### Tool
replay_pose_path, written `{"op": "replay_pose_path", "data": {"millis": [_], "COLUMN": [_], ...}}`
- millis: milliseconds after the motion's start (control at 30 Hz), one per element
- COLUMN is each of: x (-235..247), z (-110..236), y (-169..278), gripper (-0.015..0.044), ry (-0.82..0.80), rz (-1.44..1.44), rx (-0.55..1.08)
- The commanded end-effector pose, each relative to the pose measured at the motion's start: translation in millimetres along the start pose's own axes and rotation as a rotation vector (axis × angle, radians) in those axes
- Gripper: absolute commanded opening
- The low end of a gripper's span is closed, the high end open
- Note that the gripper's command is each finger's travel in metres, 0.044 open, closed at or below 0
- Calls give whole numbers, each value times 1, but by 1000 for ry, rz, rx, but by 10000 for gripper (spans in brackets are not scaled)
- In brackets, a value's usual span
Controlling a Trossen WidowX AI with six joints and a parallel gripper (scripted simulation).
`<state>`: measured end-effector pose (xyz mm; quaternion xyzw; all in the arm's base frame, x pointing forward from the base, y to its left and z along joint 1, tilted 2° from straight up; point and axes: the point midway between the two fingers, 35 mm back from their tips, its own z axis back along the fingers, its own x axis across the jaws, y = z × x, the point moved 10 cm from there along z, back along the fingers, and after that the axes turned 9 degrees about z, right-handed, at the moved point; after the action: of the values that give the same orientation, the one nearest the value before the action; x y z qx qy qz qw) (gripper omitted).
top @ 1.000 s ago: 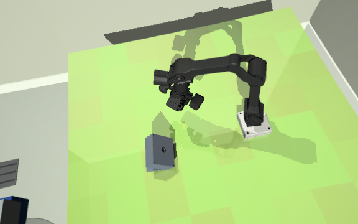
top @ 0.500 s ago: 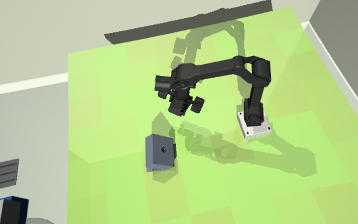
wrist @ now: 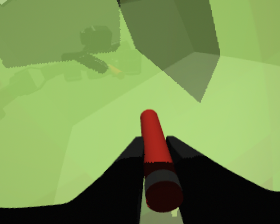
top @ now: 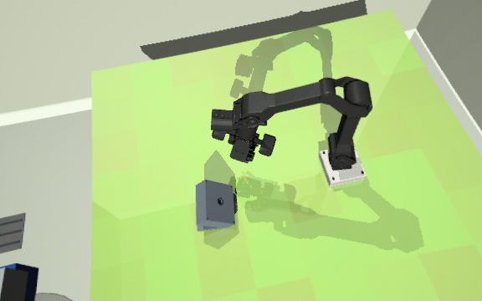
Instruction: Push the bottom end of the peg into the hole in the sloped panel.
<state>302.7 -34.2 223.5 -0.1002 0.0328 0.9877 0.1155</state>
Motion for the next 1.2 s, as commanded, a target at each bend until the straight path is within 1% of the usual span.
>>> {"op": "replay_pose_path", "data": {"millis": [0,1167], "x": [2,24], "z": [1,12], "y": [-4,-48], "gripper": [0,0], "ry": [17,182], "rz": [30,292], "rx": [5,18]}}
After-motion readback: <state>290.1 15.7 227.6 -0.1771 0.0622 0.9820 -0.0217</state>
